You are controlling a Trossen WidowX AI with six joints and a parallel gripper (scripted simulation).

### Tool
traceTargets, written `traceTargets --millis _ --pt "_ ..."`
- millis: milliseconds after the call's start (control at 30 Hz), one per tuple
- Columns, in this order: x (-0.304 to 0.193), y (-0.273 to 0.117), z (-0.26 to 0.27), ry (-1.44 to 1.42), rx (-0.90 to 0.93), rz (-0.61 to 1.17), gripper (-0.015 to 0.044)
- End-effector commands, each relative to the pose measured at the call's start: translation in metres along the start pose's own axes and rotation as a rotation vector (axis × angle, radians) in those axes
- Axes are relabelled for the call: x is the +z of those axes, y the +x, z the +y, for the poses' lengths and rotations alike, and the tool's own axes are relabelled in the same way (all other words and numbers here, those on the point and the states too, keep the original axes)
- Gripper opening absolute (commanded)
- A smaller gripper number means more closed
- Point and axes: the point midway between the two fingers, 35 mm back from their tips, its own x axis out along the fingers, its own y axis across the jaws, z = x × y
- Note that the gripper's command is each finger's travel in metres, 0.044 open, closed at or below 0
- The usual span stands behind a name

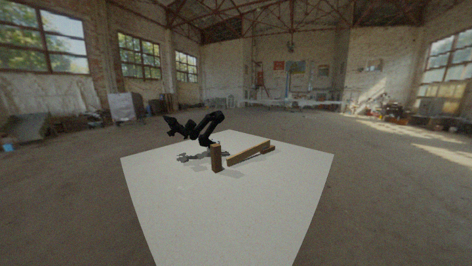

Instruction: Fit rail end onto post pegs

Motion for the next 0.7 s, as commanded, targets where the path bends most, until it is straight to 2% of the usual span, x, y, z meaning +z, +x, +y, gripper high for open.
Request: traceTargets --millis 0,133,367,667 --pt "0.001 0.0 0.0 0.003 0.002 -0.003 0.0426" --pt "0.019 0.005 0.003 0.078 0.038 -0.073 0.044" --pt "0.086 0.009 0.004 0.326 0.167 -0.318 0.044" --pt "0.171 -0.014 -0.02 0.612 0.338 -0.636 0.044"
